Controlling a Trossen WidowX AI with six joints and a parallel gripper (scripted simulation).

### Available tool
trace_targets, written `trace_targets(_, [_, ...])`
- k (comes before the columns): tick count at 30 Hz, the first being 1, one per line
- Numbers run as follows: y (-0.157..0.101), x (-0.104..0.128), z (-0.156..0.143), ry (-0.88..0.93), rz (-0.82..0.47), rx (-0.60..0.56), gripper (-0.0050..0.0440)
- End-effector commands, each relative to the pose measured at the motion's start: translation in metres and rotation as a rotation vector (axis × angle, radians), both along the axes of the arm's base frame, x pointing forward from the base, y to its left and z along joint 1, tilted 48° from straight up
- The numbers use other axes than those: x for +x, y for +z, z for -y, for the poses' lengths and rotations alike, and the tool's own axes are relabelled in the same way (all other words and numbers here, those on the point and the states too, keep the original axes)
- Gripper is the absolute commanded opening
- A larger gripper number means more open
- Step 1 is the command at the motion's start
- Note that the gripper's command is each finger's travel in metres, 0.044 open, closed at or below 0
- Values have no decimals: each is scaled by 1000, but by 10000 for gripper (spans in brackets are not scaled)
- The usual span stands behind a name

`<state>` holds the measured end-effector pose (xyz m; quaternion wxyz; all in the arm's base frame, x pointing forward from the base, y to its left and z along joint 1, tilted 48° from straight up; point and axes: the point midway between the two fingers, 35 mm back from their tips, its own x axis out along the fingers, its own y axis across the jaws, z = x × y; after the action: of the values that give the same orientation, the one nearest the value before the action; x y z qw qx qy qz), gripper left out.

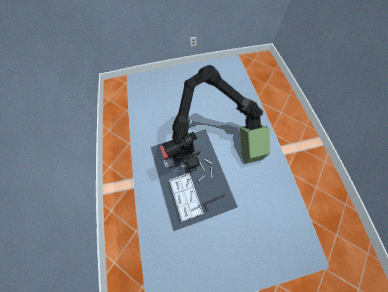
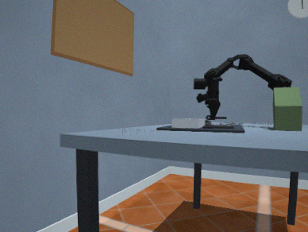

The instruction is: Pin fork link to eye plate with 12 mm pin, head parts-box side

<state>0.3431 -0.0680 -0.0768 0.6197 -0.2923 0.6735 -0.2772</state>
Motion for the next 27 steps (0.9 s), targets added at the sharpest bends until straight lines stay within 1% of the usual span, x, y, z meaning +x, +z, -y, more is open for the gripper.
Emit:
trace_targets(1, [8, 10, -6, 13, 32, 8, -50])
trace_targets(27, [7, 9, -5, 14, 25, 4, -50])
